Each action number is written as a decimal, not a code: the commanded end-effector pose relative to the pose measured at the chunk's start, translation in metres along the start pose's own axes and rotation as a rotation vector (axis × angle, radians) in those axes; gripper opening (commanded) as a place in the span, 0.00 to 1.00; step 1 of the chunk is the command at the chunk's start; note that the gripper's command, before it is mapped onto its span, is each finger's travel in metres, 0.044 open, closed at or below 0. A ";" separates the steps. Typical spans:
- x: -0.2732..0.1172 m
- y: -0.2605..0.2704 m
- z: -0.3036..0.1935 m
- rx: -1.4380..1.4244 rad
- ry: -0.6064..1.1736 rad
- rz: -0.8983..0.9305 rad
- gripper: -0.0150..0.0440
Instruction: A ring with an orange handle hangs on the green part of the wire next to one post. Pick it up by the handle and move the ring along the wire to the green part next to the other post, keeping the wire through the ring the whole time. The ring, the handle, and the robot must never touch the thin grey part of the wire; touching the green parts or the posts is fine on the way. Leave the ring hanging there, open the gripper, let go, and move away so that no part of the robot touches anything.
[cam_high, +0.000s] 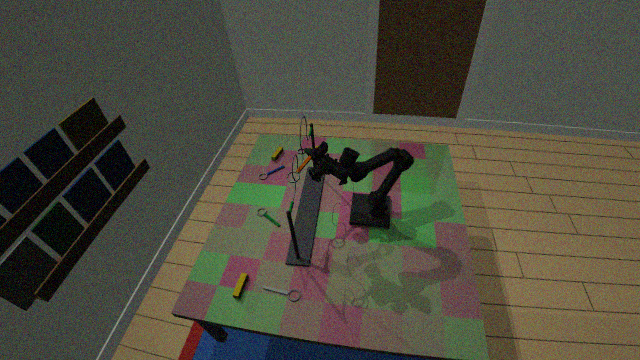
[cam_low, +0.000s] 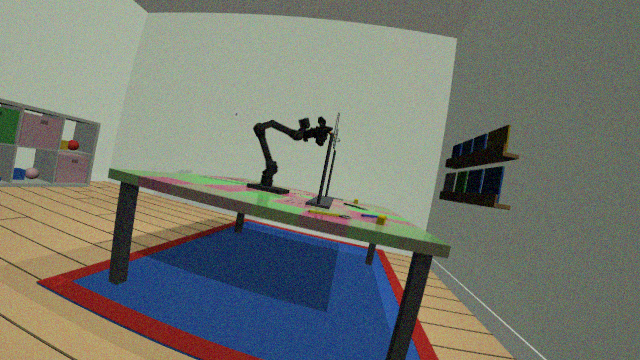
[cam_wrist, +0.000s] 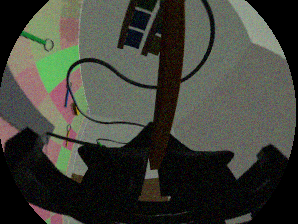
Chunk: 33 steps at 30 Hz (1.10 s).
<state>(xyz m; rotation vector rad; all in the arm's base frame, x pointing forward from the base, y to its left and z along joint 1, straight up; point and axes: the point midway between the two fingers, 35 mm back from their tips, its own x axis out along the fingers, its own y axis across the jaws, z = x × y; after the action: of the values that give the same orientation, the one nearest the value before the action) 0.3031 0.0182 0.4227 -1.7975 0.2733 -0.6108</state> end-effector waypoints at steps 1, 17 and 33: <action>0.000 0.000 0.001 -0.053 -0.008 -0.026 0.00; 0.000 0.012 -0.002 -0.081 -0.010 -0.042 0.00; -0.006 0.057 -0.002 0.148 0.022 0.087 0.00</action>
<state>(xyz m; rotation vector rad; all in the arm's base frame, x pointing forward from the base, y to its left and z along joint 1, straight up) 0.3052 0.0046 0.3812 -1.6994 0.2911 -0.5873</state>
